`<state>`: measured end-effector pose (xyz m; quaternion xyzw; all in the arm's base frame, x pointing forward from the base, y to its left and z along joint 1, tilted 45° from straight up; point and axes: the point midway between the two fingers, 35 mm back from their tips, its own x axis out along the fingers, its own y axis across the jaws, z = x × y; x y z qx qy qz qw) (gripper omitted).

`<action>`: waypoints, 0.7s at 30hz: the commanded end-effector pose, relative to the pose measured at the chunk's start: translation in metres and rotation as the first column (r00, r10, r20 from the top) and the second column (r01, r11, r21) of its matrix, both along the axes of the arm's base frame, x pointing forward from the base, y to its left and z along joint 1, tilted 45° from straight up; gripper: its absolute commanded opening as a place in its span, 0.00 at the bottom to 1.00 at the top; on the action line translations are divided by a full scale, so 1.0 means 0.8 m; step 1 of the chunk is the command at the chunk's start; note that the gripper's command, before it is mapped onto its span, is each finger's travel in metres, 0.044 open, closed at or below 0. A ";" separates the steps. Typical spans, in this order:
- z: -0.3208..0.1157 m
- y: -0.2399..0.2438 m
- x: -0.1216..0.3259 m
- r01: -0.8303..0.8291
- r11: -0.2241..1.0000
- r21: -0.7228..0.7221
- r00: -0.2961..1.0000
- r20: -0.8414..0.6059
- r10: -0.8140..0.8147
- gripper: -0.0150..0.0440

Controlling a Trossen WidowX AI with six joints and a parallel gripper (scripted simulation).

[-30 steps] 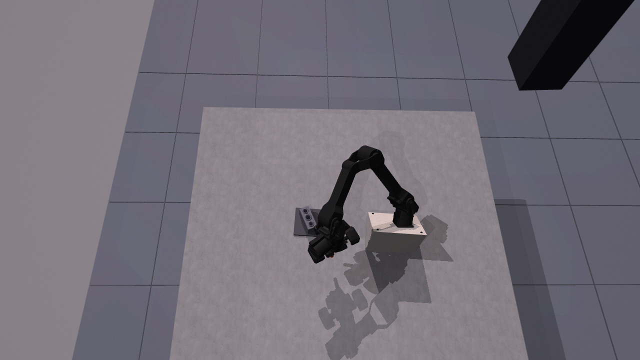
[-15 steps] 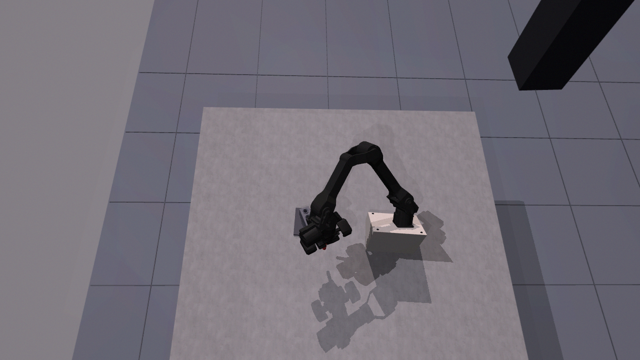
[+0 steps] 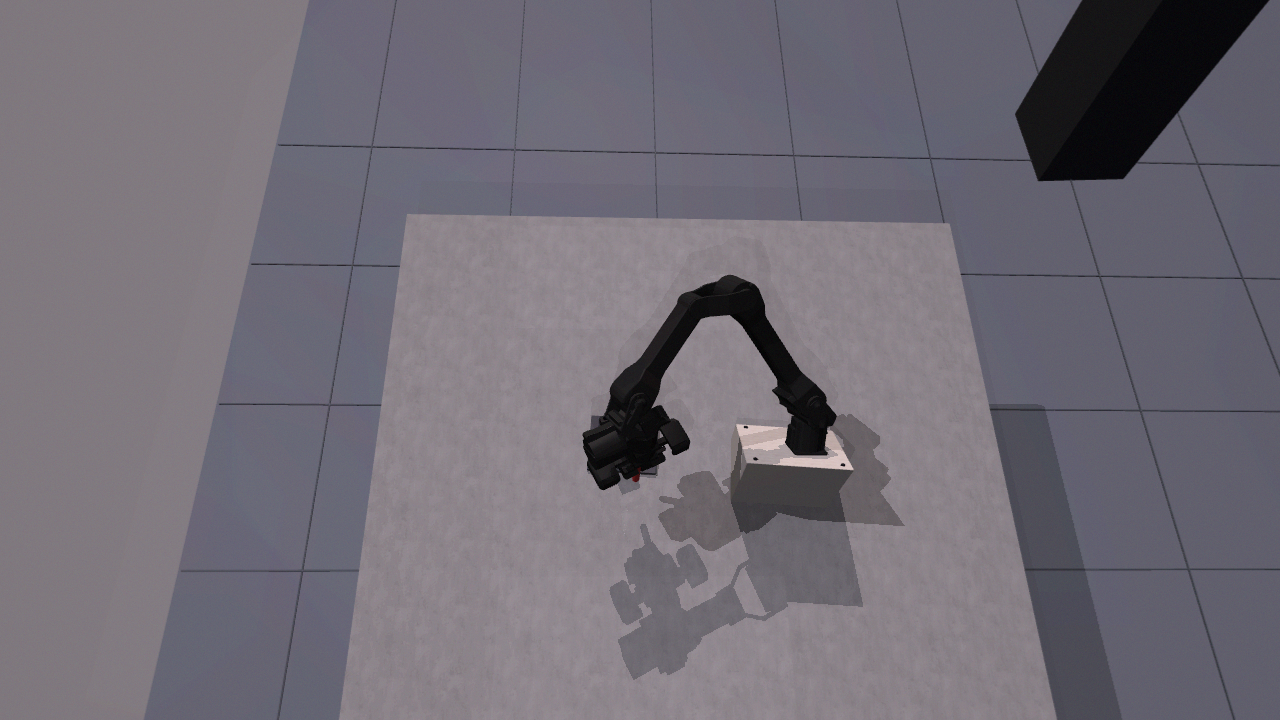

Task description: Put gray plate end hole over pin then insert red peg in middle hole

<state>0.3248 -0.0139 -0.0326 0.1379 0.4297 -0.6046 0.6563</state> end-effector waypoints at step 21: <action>0.059 -0.069 0.032 0.003 1.000 -0.022 1.000 0.003 -0.003 0.25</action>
